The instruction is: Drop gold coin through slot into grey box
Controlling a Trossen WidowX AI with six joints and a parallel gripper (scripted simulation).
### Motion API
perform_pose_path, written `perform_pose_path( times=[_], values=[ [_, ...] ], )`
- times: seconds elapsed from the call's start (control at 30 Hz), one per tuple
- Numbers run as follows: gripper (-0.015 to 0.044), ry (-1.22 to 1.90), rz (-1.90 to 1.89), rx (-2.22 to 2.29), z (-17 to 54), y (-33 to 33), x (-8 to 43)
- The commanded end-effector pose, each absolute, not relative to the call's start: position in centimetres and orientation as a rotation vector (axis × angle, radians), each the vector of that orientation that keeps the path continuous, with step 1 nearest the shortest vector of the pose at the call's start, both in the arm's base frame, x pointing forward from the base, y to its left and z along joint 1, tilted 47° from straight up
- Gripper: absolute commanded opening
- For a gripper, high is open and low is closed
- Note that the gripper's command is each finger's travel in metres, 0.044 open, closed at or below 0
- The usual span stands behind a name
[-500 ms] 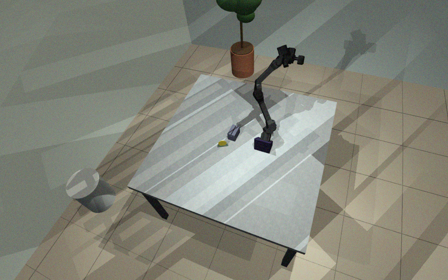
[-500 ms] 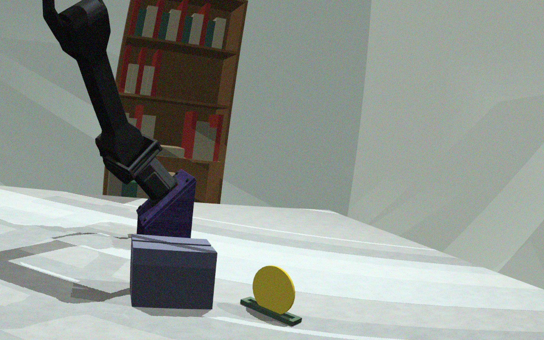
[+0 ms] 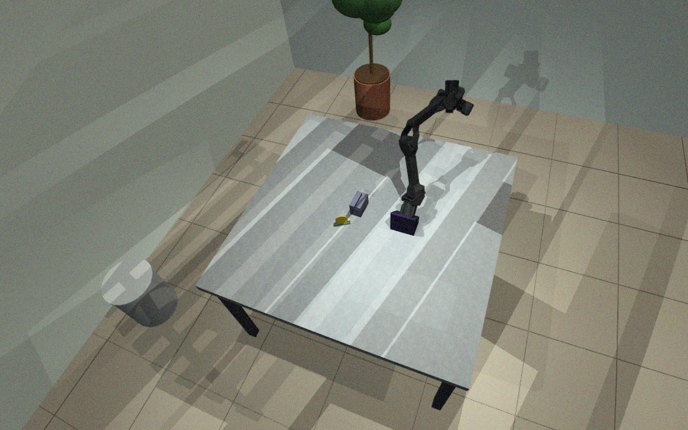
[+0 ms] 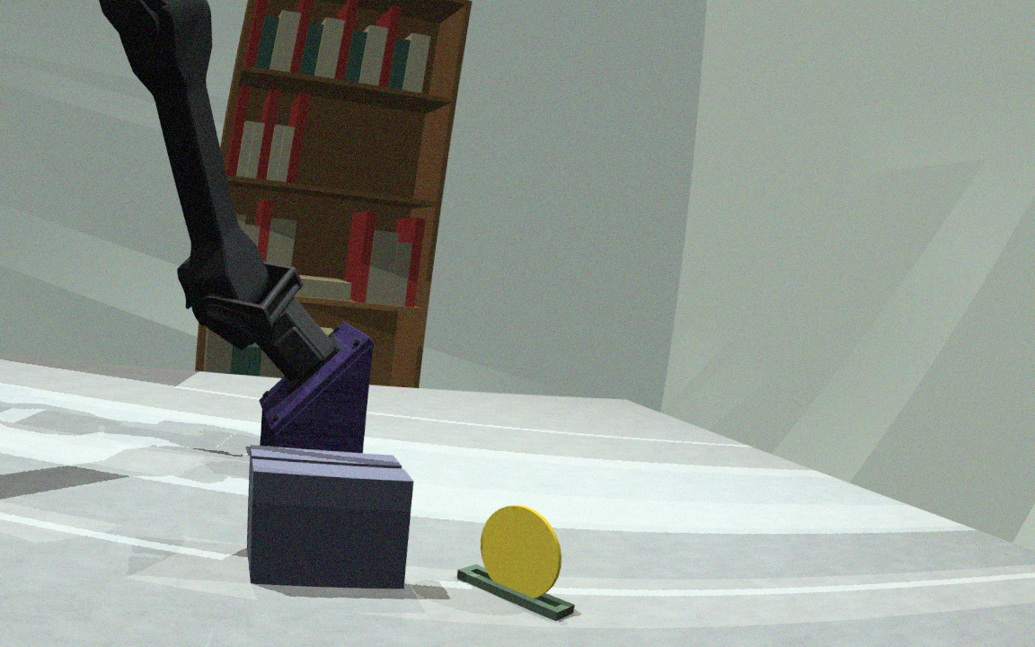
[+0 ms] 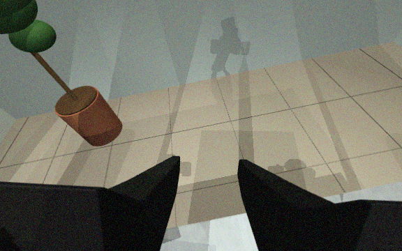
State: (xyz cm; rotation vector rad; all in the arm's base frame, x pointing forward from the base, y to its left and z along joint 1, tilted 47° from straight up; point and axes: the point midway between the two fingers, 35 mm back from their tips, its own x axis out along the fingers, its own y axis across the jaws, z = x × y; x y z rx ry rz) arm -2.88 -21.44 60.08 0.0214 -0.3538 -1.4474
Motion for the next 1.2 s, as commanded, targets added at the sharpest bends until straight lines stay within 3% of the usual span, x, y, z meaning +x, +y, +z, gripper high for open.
perform_pose_path(
  times=[0.0, 0.27, 0.6, 0.87, 1.17],
  values=[
    [0.0161, -0.335, -1.385, 0.145, 57.9, -24.5, -1.9],
    [0.0161, -0.188, -1.234, 0.436, 50.9, -31.7, 4.1],
    [0.0161, 0.16, -1.05, 0.665, 40.2, -34.7, 16.9],
    [0.0161, 0.519, -0.906, 0.696, 31.0, -30.5, 27.8],
    [0.0161, 0.943, -0.742, 0.538, 20.8, -20.3, 36.5]
  ],
)
